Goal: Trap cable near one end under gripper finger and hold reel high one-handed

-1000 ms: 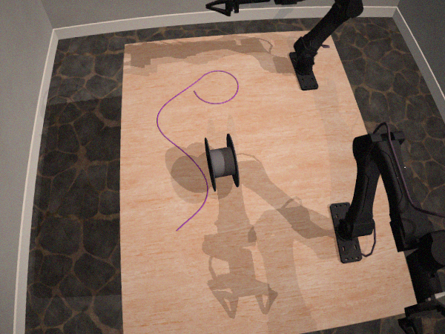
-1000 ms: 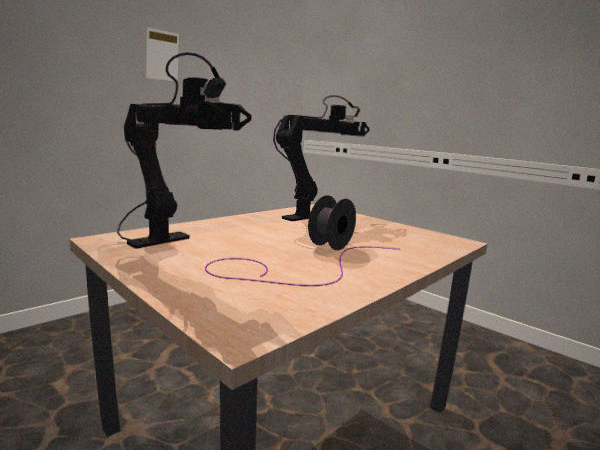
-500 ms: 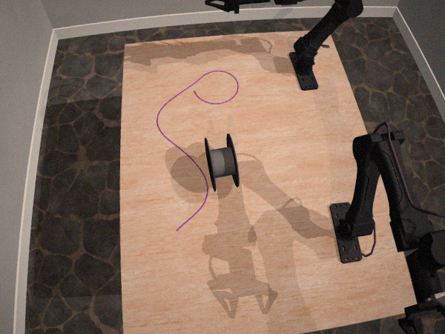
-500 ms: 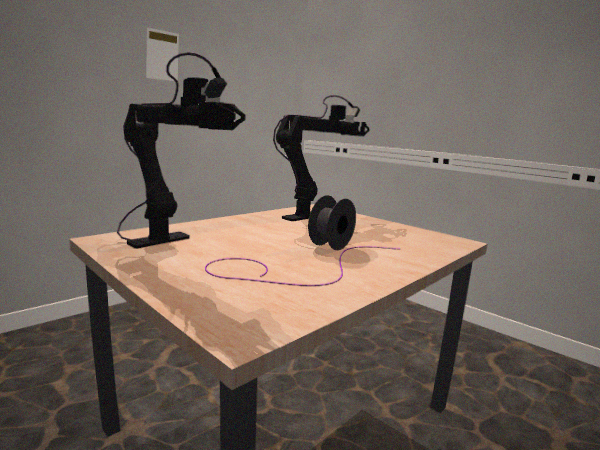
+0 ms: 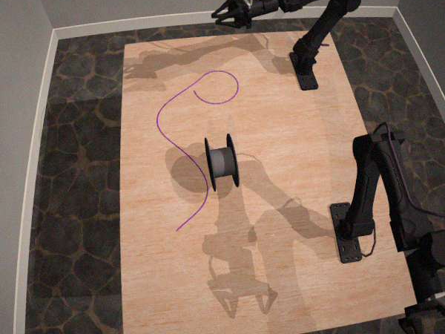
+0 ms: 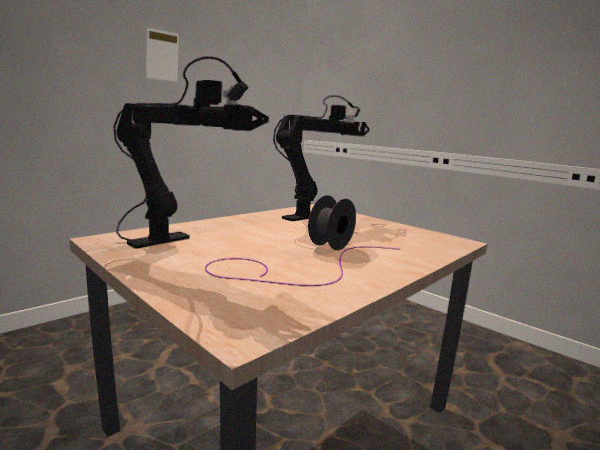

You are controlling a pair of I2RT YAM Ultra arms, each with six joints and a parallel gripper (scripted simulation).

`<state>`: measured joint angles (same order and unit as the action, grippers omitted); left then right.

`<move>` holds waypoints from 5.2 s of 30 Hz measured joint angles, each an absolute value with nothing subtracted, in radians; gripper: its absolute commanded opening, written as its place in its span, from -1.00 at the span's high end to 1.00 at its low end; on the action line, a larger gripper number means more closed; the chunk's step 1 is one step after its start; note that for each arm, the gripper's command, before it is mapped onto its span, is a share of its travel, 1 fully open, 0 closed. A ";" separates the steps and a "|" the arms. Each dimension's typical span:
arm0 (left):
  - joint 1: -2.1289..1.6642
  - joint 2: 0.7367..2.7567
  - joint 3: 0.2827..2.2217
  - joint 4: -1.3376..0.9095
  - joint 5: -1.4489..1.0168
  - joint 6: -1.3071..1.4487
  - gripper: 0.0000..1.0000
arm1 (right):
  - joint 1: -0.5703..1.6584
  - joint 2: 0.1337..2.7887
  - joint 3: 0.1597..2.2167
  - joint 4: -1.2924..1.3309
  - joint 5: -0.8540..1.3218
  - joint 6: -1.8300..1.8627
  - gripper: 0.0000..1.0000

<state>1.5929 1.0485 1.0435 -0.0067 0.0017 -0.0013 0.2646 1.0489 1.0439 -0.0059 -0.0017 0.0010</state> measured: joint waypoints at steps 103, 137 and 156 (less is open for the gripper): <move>1.593 1.048 1.044 -0.007 0.002 -0.001 -1.00 | 0.317 1.862 1.460 -1.183 -0.001 0.347 0.40; 1.593 1.048 1.044 -0.007 0.002 -0.001 -1.00 | 0.318 1.966 1.312 -0.942 -0.001 0.348 0.40; 1.593 1.048 1.044 -0.007 0.002 -0.001 -1.00 | 0.318 1.943 1.288 -0.930 -0.001 0.348 0.40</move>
